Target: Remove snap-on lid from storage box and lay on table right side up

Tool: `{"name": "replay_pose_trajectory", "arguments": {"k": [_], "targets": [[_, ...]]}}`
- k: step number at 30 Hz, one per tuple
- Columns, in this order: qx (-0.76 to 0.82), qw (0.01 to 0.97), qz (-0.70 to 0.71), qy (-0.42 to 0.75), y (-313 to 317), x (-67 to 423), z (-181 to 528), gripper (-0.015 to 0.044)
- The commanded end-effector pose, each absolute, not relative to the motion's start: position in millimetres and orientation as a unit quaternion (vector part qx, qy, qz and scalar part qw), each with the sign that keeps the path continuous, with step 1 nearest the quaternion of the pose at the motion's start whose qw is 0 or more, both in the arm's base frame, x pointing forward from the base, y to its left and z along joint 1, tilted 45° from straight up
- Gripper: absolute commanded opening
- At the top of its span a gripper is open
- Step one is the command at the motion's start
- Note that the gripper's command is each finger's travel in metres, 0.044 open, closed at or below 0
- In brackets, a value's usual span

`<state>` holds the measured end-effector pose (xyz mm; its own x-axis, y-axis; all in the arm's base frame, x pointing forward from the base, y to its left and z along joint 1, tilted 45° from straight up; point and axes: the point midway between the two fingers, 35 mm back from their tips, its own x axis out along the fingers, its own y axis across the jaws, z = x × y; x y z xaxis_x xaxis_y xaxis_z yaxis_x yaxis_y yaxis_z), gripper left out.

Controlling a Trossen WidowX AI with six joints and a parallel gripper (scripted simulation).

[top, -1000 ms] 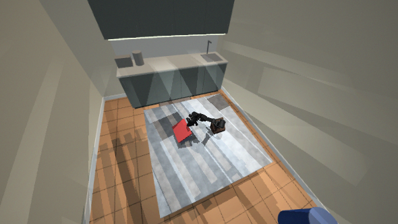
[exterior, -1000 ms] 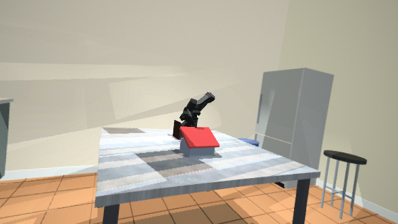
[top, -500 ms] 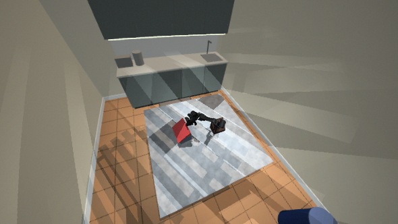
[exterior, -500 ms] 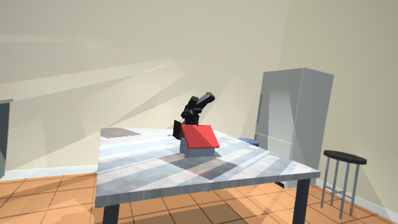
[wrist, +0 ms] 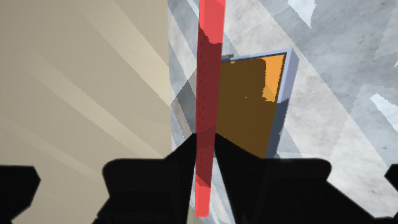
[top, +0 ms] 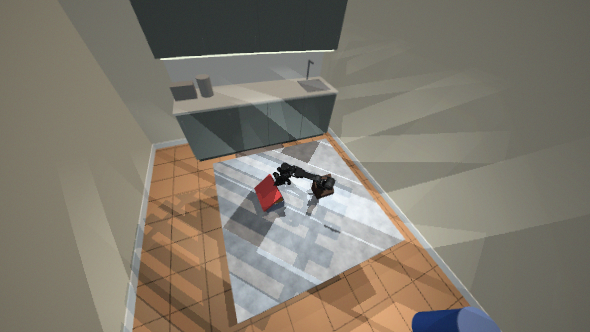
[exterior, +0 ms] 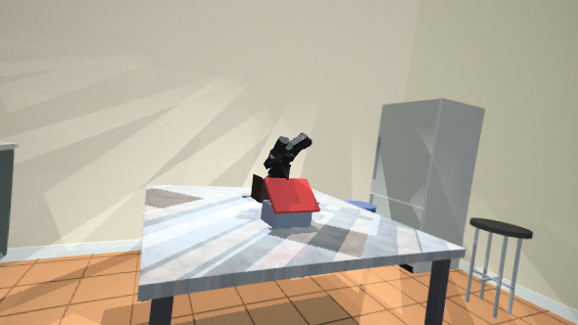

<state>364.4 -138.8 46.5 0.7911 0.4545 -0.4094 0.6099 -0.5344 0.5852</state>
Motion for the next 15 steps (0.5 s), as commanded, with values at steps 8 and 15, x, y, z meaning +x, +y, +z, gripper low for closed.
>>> {"name": "replay_pose_trajectory", "arguments": {"k": [8,15], "targets": [[0.868,0.383,-0.098,0.301,-153.7,366.6,62.8,0.0],[0.868,0.383,-0.098,0.301,-160.1,366.1,69.3,0.0]]}}
